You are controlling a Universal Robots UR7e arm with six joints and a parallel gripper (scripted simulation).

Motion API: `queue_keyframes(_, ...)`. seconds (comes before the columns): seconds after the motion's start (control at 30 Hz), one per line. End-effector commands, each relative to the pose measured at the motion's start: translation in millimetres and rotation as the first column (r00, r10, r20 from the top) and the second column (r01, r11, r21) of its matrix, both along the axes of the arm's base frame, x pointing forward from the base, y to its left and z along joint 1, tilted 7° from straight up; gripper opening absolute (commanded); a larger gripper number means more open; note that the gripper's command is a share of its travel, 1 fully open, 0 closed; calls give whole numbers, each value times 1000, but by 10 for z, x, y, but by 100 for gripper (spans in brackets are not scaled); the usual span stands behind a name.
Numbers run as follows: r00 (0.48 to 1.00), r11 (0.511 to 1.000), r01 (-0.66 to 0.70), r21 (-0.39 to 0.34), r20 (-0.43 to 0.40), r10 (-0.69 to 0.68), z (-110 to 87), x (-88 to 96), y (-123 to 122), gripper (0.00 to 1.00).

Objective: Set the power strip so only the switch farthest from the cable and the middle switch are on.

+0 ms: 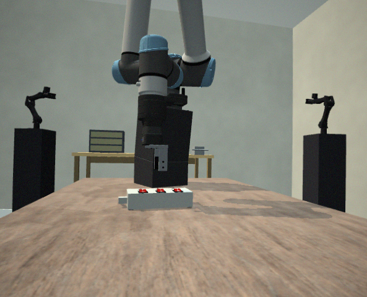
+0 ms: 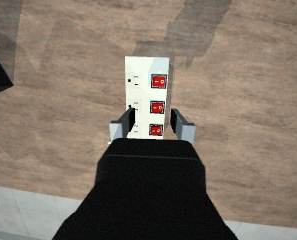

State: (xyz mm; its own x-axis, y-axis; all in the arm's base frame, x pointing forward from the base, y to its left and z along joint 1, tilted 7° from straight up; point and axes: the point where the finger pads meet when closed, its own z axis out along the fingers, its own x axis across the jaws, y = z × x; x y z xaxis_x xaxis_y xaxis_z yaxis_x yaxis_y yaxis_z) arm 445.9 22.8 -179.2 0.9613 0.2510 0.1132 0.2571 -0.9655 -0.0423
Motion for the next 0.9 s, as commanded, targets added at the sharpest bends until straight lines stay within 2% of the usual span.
queue_keyframes(0.0,1000,1000,18,0,0,-18,-2,12,0,100)
queue_keyframes(0.13,1000,1000,21,0,0,-21,-4,13,0,100)
queue_keyframes(0.17,1000,1000,21,0,0,-21,-4,13,0,0)
queue_keyframes(0.87,1000,1000,21,0,0,-21,-4,13,0,0)
